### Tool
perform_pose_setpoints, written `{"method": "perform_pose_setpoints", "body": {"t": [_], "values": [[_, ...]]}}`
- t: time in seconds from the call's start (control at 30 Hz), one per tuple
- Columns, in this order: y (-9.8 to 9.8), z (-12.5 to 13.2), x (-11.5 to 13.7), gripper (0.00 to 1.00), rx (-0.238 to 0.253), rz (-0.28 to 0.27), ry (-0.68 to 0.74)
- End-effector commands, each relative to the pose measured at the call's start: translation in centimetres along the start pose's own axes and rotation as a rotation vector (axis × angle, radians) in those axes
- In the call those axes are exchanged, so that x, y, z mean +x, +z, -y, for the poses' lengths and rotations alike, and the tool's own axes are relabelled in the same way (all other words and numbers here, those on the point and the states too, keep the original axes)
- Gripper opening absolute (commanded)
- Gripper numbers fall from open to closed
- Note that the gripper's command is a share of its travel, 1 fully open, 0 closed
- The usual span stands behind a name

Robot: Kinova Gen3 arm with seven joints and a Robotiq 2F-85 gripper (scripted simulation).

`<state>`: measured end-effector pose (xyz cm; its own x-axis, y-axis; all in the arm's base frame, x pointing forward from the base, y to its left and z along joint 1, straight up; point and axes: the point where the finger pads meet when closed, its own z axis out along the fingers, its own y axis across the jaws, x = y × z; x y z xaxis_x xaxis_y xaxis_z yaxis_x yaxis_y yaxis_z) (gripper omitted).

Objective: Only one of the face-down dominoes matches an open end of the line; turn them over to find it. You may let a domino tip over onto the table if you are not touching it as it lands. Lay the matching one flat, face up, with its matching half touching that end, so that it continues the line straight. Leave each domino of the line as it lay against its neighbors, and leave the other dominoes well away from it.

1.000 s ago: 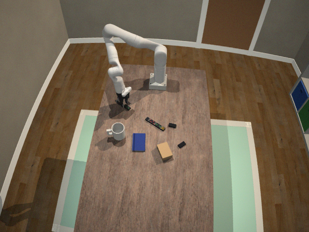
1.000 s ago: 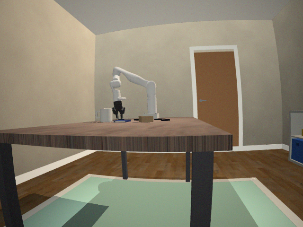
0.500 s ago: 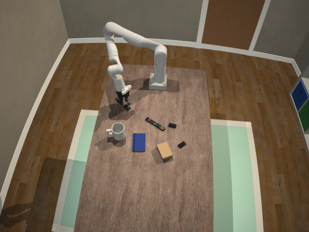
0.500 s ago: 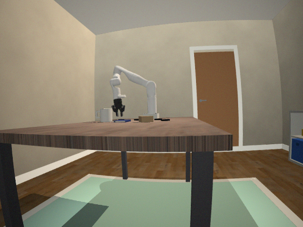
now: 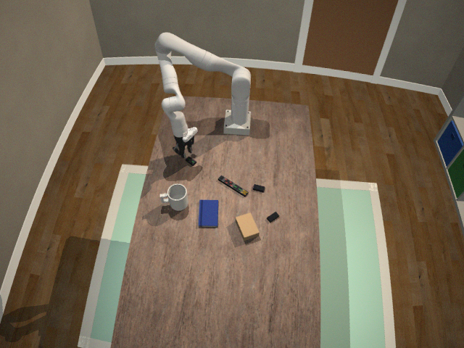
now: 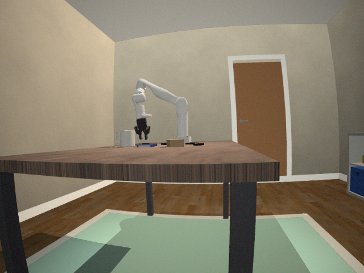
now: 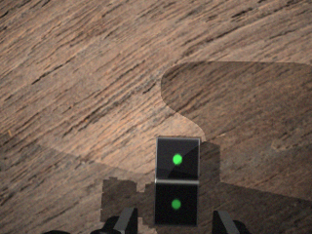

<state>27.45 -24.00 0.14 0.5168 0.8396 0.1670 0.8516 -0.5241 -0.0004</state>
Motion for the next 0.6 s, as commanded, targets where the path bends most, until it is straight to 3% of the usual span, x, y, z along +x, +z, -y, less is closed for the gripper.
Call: {"method": "perform_pose_setpoints", "body": {"t": [0.0,0.57], "values": [[-0.2,0.0,0.0,0.48,-0.001,0.007,0.0],[-1.7,0.0,0.3,0.48,-0.001,0.072,0.0]]}}
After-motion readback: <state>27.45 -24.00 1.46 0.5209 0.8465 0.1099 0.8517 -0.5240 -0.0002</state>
